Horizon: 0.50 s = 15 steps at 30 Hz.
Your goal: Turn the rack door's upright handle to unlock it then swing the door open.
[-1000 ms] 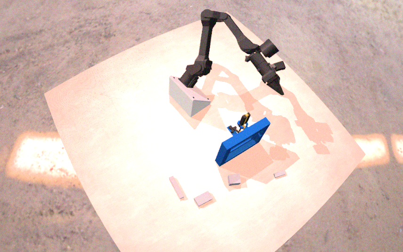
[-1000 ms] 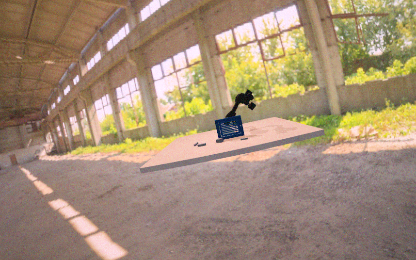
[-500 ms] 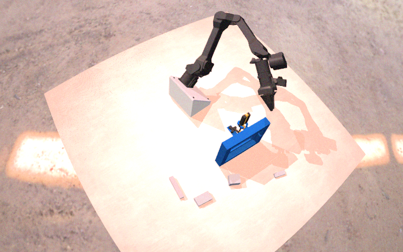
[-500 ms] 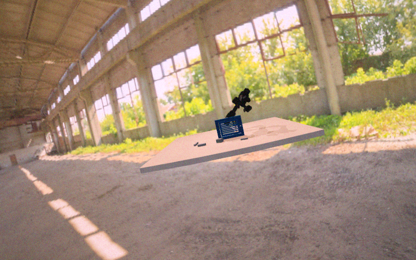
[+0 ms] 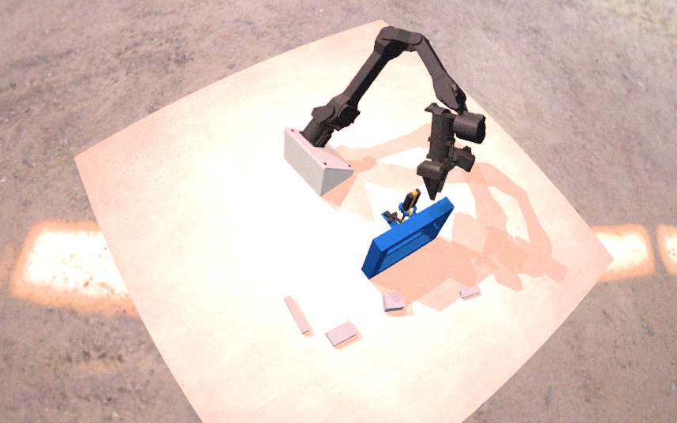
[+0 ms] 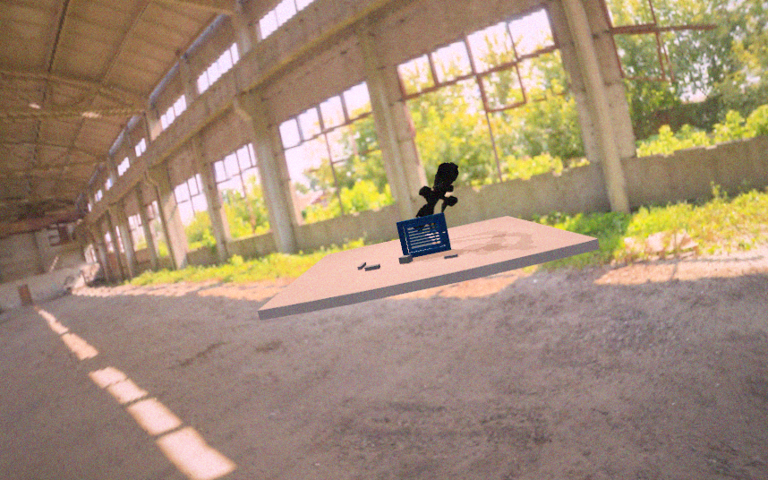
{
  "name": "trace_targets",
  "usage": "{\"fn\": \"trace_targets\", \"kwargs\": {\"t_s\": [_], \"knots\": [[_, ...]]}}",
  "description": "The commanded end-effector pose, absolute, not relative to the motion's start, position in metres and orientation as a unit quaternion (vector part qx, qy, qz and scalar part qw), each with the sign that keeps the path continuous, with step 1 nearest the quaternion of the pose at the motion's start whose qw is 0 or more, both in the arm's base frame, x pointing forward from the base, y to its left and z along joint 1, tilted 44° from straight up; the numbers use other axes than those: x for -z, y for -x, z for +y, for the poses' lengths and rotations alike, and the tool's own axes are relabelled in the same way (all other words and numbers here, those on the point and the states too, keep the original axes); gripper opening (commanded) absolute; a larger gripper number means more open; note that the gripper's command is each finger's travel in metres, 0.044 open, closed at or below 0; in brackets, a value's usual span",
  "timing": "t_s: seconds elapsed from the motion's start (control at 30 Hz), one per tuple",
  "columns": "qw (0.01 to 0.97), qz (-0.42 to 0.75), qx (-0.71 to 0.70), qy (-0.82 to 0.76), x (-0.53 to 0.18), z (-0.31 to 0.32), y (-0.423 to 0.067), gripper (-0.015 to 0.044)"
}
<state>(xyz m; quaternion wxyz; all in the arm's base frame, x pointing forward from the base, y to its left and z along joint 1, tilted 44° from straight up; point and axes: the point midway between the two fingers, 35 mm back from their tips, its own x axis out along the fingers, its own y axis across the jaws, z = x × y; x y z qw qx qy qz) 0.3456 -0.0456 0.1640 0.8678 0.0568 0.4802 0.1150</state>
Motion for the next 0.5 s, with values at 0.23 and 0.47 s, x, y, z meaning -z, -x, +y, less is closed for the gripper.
{"fn": "trace_targets", "kwargs": {"t_s": [0.23, 0.47], "knots": [[0.793, 0.569, -0.158, -0.15, -0.147, -0.06, -0.331, 0.0286], [0.741, 0.607, -0.182, -0.22, -0.142, -0.067, -0.322, 0.0286]]}}
